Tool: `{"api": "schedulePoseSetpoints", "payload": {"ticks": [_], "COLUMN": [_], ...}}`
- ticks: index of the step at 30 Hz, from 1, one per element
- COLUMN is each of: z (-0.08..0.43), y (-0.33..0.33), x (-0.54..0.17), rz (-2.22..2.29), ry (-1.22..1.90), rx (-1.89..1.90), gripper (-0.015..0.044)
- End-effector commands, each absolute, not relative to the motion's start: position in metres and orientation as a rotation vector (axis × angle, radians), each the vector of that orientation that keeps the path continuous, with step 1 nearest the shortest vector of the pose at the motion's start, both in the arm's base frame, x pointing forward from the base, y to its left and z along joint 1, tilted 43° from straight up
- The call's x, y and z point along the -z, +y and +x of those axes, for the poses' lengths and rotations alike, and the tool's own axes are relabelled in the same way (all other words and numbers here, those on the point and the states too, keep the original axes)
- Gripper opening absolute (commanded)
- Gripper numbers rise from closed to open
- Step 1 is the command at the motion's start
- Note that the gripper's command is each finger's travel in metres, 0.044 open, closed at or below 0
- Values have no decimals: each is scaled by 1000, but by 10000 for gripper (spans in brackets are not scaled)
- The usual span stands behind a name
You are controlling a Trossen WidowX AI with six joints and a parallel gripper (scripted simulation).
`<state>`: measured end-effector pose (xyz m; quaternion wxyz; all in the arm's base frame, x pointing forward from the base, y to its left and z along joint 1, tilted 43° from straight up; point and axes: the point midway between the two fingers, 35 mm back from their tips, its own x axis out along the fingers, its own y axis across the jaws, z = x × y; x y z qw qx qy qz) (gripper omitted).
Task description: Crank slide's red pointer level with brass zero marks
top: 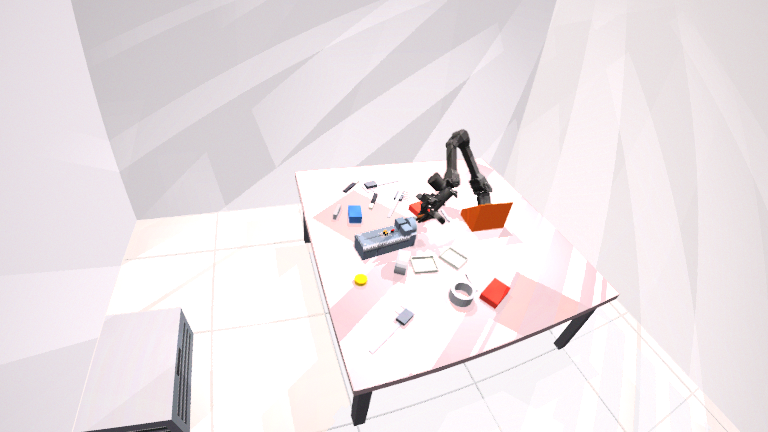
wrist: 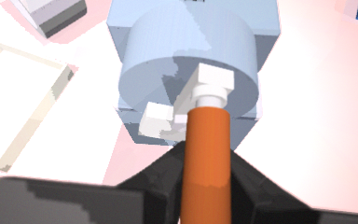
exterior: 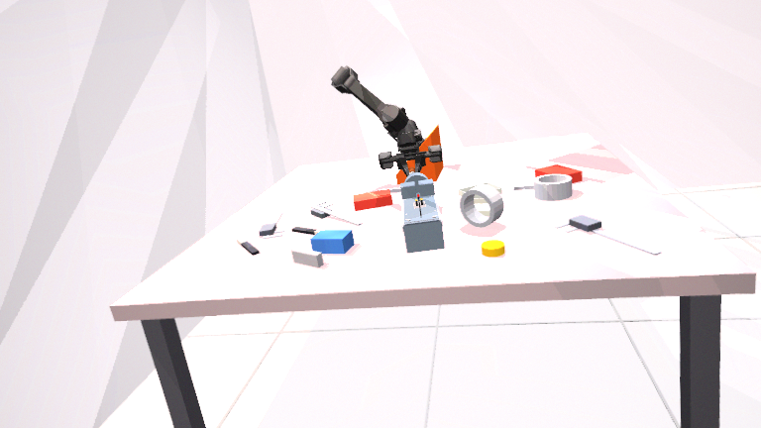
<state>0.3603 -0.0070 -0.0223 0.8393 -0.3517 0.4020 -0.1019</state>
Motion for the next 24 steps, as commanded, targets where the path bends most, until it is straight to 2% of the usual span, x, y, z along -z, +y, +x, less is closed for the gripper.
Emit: {"api": "schedulePoseSetpoints", "payload": {"ticks": [1, 24], "z": [359, 358], "y": [1, 6], "x": [26, 32], "rz": [-749, -749], "ry": [850, 850], "rx": [191, 191], "gripper": [0, 0]}}
